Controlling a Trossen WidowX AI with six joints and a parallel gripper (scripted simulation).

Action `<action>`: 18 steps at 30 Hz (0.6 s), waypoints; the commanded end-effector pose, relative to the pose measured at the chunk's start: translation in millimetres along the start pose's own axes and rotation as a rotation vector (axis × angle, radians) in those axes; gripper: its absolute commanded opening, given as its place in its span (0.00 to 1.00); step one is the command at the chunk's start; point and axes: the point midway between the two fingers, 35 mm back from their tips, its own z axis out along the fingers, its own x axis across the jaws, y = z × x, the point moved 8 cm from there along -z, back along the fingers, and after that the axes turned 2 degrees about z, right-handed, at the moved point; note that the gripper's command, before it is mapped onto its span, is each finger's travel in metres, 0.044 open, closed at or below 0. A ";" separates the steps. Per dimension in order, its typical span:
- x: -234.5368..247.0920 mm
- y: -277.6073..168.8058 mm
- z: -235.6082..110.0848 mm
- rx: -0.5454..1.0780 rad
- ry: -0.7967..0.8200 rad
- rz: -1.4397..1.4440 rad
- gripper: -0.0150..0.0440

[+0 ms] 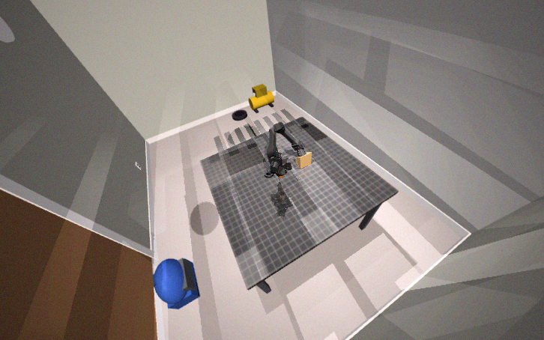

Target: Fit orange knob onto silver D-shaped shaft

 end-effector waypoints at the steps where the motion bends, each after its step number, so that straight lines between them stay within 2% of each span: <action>1: -9.3 -8.6 0.3 -0.011 -0.008 0.009 0.25; 18: -43.9 -49.1 13.5 -0.022 -0.006 0.000 0.25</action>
